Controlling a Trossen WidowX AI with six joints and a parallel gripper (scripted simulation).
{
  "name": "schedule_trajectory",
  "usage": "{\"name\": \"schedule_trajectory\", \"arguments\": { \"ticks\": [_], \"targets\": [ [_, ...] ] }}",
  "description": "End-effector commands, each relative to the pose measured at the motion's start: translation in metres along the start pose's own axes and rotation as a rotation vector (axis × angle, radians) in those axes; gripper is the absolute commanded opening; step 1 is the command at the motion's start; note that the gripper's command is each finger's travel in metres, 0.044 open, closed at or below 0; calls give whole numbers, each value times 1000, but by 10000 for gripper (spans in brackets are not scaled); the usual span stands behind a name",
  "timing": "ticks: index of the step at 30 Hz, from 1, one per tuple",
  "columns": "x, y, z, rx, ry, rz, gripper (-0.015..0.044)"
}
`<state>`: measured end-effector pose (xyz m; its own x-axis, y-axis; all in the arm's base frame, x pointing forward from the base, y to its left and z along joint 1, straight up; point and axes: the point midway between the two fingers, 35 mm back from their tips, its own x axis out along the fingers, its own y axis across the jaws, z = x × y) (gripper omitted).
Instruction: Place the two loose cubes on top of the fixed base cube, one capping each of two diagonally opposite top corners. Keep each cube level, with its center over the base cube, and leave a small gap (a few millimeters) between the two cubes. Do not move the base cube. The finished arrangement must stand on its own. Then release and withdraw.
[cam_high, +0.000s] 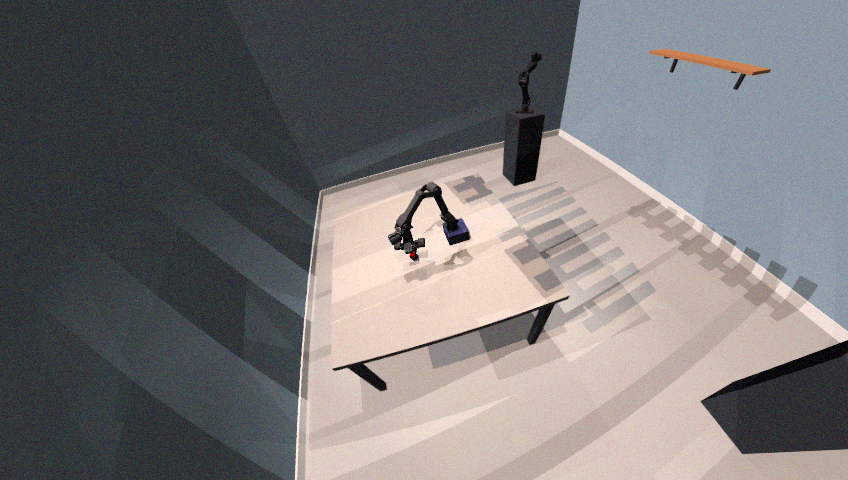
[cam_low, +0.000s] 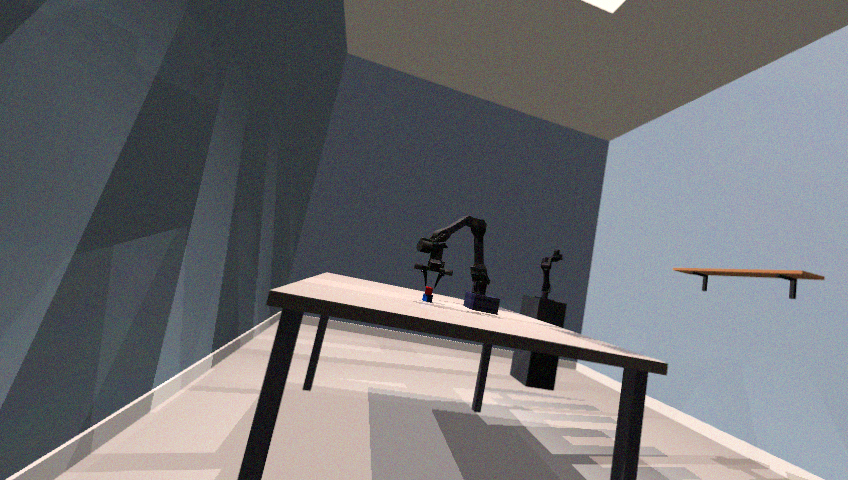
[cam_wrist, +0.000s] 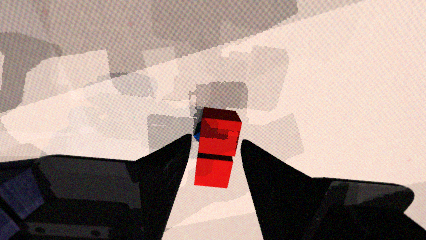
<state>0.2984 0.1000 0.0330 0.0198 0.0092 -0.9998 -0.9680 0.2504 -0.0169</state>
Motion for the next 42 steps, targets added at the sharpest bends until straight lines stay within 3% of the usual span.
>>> {"name": "schedule_trajectory", "arguments": {
  "ticks": [1, 42],
  "targets": [
    [-8, -2, 1, 0, -7, -11, 205],
    [-47, -1, 1, 0, -7, -11, 205]
  ]
}}
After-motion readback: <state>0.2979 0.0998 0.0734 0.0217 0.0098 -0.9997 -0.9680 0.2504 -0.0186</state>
